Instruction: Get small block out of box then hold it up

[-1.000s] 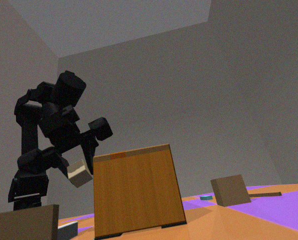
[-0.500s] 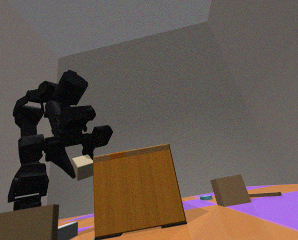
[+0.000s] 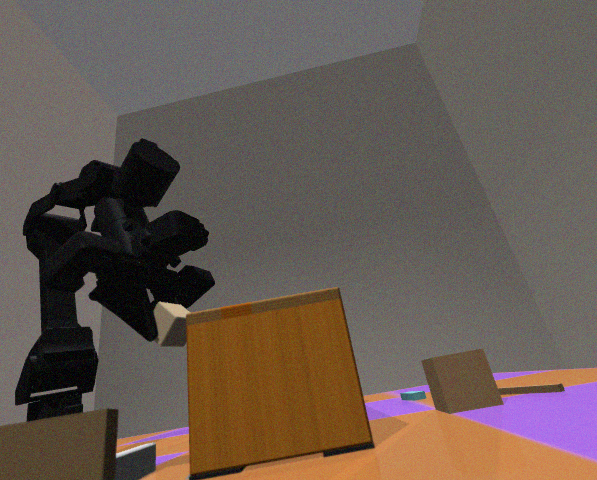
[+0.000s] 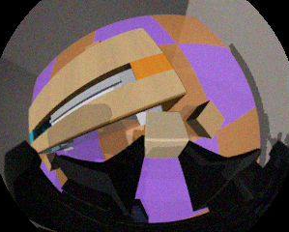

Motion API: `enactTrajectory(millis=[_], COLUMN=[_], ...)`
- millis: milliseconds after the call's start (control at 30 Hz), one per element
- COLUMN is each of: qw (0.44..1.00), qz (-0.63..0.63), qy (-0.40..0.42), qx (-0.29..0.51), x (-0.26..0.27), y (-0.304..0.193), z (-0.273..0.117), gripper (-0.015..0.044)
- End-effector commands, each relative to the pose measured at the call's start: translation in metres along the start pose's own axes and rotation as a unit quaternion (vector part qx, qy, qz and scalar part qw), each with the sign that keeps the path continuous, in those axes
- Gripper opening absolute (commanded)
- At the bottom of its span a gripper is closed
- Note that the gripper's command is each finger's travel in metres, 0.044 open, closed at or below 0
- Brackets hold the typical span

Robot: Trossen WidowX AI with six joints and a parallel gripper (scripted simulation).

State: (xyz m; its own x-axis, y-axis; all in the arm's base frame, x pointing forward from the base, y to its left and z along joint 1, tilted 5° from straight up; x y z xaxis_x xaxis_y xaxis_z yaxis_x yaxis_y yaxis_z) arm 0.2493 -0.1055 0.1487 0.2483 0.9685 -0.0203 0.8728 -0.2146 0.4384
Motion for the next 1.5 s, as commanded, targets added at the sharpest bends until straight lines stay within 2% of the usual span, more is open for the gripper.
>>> enactTrajectory(millis=[0, 333, 700, 1067, 1467], qw=[0.998, 0.968, 0.899, 0.793, 0.642], qz=[-0.068, -0.249, -0.437, -0.608, -0.765], qy=[-0.006, -0.016, -0.027, -0.037, -0.046], qx=[-0.005, -0.006, -0.004, 0.002, 0.012], x=[0.001, 0.003, 0.006, 0.009, 0.011], y=[0.001, 0.001, 0.001, 0.001, 0.001], z=[-0.005, -0.012, -0.019, -0.027, -0.035], gripper=[0.0000, 0.0000, 0.0000, 0.0000, 0.0000])
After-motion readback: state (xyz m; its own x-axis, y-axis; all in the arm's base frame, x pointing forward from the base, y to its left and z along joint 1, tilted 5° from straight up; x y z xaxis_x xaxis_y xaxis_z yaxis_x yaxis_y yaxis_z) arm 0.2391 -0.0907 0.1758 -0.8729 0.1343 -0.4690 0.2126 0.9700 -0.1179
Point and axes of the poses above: the point midway between the two fingers, 35 mm back from their tips, its own z axis out along the fingers, its own x axis across the jaws, y = z × x, the point moved 2 cm from there along -z, back along the fingers, and after that the axes turned 6 degrees about z, right-handed, at the moved point
